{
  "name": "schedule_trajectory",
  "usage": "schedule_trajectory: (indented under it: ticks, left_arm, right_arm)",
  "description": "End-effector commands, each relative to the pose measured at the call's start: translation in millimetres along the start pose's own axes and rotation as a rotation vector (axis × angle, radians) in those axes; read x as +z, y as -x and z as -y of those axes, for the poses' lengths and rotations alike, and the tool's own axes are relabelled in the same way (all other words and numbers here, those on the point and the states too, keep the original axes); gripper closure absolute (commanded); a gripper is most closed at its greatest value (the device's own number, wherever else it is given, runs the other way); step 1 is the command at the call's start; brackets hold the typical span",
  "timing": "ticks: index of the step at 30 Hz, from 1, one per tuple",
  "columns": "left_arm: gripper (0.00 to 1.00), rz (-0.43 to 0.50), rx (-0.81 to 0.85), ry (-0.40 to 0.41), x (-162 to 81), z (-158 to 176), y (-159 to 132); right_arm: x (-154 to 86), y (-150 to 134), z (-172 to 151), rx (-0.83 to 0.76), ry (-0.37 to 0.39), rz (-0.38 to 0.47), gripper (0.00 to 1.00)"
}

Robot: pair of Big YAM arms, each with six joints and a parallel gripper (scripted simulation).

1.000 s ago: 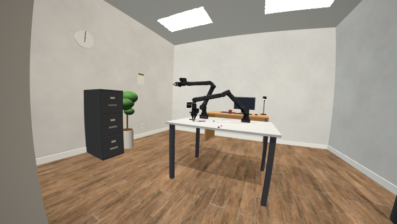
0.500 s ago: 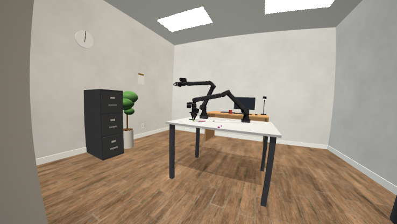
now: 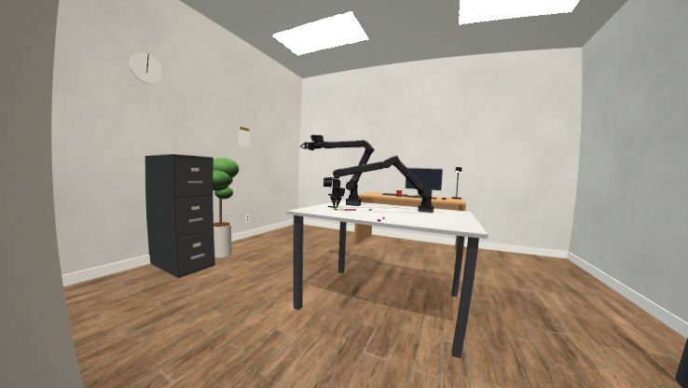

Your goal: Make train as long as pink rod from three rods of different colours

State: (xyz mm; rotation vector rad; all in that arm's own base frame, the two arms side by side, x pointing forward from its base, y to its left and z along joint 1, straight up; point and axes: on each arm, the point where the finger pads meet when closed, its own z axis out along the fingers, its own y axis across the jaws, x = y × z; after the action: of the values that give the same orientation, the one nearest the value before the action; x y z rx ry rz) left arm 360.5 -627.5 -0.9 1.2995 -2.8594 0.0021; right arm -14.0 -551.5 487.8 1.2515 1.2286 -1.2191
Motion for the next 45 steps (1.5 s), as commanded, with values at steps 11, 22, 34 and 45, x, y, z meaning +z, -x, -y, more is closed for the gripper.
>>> schedule_trajectory:
  ticks: [11,22,34,45]
  left_arm:
    - [0.77,-0.01,-0.018,-0.033,-10.2,15.0,-2.4]
    - [0.77,-0.01,-0.018,-0.033,-10.2,15.0,-2.4]
    - [0.77,-0.007,-0.019,-0.025,-7.9,14.2,-1.0]
    - [0.77,-0.009,-0.02,-0.032,-10.8,16.3,-1.4]
  right_arm:
    - [-7.2,12.4,3.7,0.009,-0.004,0.035,0.0]
    - [-7.2,12.4,3.7,0.009,-0.004,0.035,0.0]
    - [-7.2,12.4,3.7,0.009,-0.004,0.035,0.0]
    - [-7.2,12.4,3.7,0.009,-0.004,0.035,0.0]
